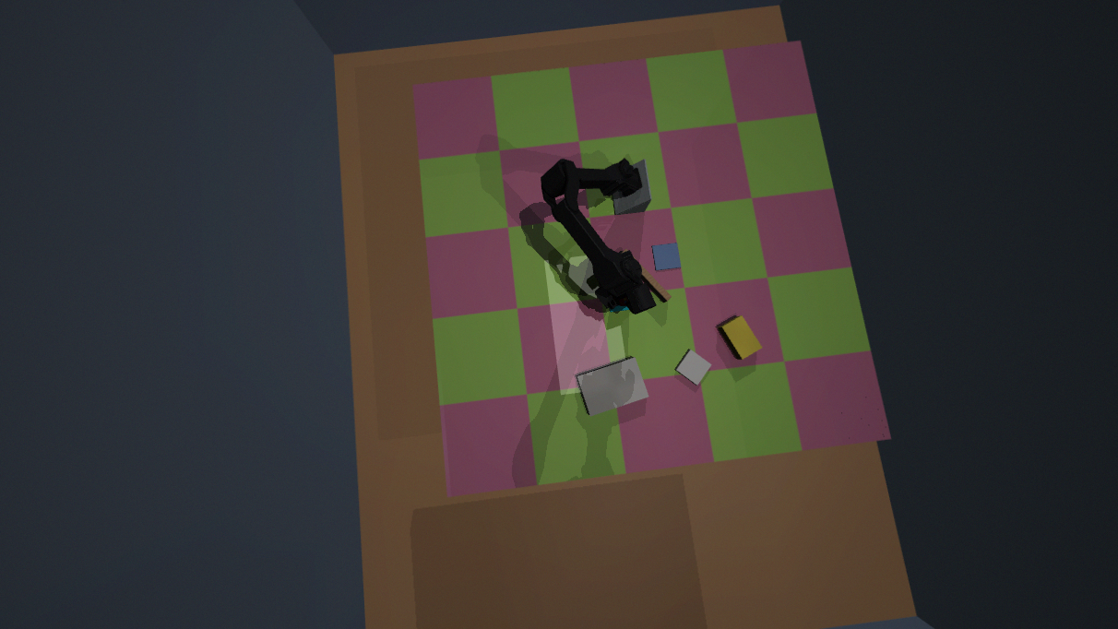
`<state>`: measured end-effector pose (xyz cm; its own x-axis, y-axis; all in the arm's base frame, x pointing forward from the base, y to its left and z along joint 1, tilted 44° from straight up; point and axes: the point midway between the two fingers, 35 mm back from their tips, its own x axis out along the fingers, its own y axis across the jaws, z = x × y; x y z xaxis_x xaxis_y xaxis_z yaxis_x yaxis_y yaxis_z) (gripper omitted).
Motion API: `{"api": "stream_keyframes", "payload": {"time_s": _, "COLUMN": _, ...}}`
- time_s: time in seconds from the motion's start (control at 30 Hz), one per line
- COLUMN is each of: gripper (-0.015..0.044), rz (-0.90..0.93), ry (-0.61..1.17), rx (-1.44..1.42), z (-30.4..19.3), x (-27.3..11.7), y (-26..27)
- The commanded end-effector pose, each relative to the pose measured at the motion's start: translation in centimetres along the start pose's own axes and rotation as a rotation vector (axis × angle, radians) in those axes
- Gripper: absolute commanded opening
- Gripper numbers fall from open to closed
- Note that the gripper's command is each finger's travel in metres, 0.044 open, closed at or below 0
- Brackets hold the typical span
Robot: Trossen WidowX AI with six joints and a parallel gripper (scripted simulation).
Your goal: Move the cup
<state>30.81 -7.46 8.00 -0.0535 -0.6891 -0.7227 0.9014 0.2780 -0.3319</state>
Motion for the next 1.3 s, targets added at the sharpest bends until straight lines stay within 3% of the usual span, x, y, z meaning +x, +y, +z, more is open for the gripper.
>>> {"api": "stream_keyframes", "payload": {"time_s": 0.0, "gripper": 0.0, "rz": -0.001, "ry": 0.0, "rx": 0.001, "z": 0.0, "x": 0.0, "y": 0.0}}
{"api": "stream_keyframes", "payload": {"time_s": 0.03, "gripper": 0.0, "rz": -0.001, "ry": 0.0, "rx": 0.001, "z": 0.0, "x": 0.0, "y": 0.0}}
{"api": "stream_keyframes", "payload": {"time_s": 0.2, "gripper": 0.0128, "rz": -0.001, "ry": 0.0, "rx": 0.001, "z": 0.0, "x": 0.0, "y": 0.0}}
{"api": "stream_keyframes", "payload": {"time_s": 1.27, "gripper": 0.0128, "rz": -0.002, "ry": 0.001, "rx": -0.001, "z": 0.0, "x": -2.9, "y": 0.2}}
